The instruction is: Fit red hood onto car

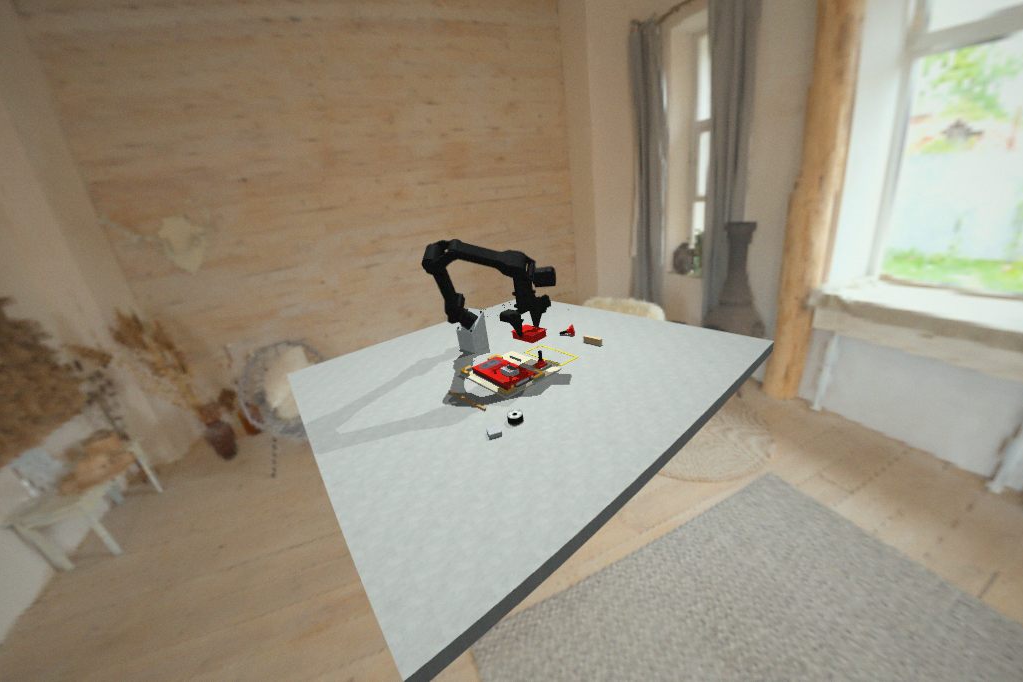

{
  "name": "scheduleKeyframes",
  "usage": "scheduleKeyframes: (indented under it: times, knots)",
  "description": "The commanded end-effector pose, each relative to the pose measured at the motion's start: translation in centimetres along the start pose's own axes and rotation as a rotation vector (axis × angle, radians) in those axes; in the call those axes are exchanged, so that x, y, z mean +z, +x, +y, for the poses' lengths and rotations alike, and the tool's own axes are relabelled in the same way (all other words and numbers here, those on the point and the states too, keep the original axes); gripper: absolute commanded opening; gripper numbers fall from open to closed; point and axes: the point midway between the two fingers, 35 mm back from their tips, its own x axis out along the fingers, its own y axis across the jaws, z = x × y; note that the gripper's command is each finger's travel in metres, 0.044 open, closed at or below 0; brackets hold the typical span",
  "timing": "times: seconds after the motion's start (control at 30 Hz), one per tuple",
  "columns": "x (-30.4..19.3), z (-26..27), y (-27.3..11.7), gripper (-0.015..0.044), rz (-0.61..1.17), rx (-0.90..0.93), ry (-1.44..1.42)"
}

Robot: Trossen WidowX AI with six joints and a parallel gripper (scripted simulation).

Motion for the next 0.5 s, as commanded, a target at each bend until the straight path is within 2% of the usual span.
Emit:
scheduleKeyframes:
  times: [0.0, 0.47]
  knots:
    - [1.0, -2.1, -0.3, 0.0000, -0.010, 0.000, 0.016]
    - [3.0, -11.1, -0.6, 0.0000, -0.015, -0.021, 0.084]
